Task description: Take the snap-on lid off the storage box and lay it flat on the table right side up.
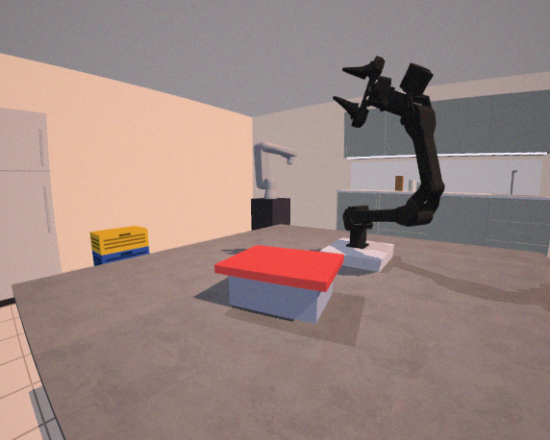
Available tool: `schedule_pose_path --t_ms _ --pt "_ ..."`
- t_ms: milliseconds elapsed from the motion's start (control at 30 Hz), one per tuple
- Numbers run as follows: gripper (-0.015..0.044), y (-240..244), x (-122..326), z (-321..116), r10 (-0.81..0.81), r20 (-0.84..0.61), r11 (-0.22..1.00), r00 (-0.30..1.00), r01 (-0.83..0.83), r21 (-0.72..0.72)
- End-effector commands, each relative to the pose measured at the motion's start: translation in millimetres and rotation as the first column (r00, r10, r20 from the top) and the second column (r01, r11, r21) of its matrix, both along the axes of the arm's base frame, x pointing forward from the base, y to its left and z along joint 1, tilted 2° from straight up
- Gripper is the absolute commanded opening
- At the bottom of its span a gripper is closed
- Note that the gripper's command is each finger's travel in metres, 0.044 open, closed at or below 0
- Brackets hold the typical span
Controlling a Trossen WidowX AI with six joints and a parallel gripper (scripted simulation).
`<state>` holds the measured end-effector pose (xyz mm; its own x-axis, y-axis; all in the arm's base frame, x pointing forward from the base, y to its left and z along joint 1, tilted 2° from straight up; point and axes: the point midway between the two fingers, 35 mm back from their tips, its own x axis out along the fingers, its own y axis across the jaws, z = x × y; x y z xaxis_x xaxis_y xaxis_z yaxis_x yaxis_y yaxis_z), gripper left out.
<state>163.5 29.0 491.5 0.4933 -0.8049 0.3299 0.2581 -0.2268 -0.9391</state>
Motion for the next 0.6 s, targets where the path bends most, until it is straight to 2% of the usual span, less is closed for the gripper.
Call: schedule_pose_path --t_ms 0,167,300,400,567 --pt "0.0374 -1 -2 0 0.009 0.012 1.0 1.0 -0.01 0.01" --pt "0.0243 -37 -39 -1 0.187 0.334 0.927 0.924 -0.279 0.251" --pt "0.0235 -77 -53 -14 0.211 0.592 0.743 0.778 -0.521 0.42" --pt "0.0235 -91 -53 -22 0.185 0.667 0.654 0.722 -0.597 0.465" --pt "0.0235 -134 -35 -58 -0.012 0.82 0.296 0.572 -0.782 0.549"
